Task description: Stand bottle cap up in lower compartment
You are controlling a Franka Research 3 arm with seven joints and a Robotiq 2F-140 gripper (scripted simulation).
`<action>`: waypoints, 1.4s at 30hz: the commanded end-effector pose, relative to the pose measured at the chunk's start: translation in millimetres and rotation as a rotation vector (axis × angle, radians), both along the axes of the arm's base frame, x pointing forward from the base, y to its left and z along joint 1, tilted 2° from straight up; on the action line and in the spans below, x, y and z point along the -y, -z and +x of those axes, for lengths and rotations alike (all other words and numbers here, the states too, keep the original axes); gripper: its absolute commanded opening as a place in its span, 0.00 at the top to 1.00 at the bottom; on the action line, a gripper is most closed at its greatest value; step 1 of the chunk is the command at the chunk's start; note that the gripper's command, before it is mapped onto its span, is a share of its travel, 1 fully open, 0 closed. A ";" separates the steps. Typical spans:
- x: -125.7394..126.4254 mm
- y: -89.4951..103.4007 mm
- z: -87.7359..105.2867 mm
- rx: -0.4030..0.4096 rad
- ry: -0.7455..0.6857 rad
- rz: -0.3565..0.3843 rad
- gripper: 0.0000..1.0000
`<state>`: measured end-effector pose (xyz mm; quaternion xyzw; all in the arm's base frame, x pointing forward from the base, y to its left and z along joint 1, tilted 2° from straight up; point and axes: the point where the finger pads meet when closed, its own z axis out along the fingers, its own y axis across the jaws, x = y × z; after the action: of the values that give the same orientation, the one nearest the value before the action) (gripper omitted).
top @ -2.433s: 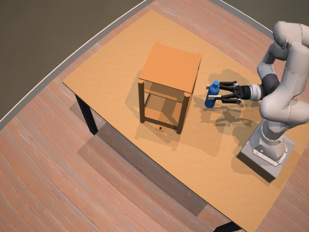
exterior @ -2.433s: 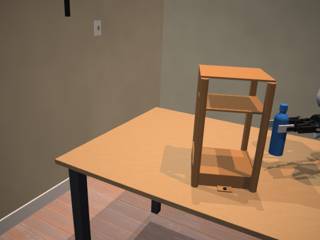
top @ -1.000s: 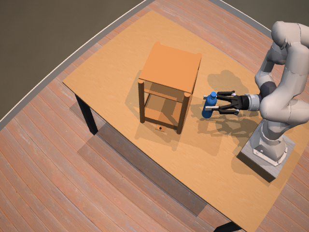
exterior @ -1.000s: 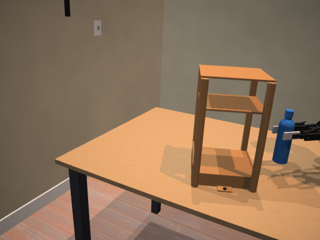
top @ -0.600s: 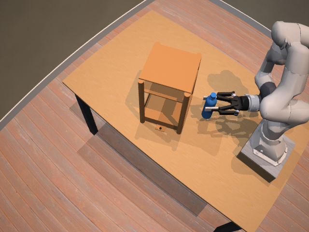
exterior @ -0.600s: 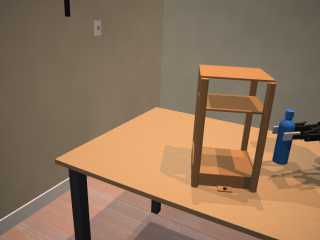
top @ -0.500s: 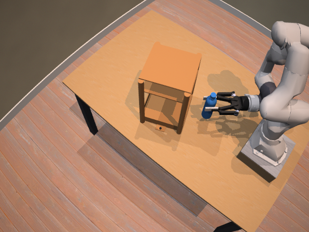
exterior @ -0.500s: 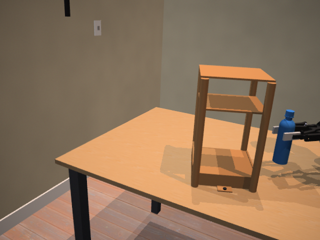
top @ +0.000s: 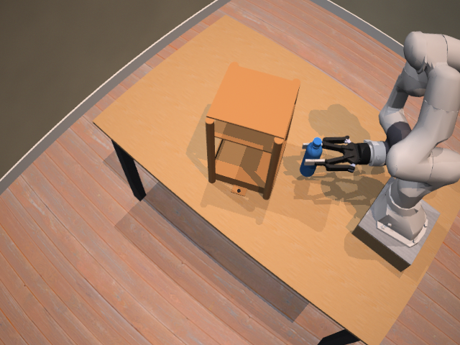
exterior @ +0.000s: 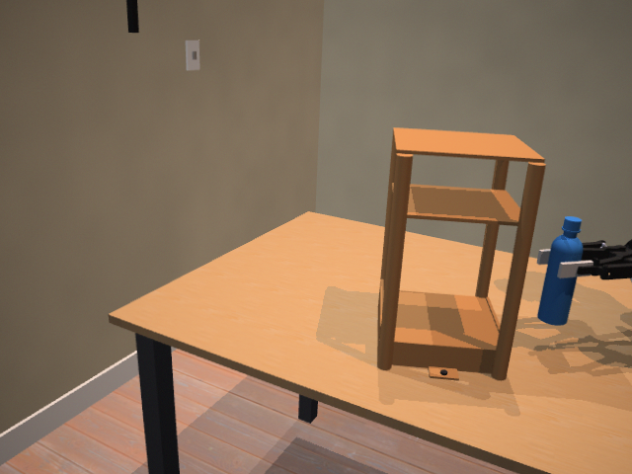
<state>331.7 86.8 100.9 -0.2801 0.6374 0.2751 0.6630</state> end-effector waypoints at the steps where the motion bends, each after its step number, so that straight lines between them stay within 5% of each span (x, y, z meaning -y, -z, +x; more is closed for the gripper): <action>1: -1.7 0.2 1.0 0.003 0.000 -0.004 1.00; 20: -9.5 -0.4 16.8 0.003 0.000 -0.004 1.00; 42: -32.0 -2.3 62.4 0.003 0.000 -0.004 1.00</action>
<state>385.5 117.5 104.2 -0.2878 0.6320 0.2718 0.6663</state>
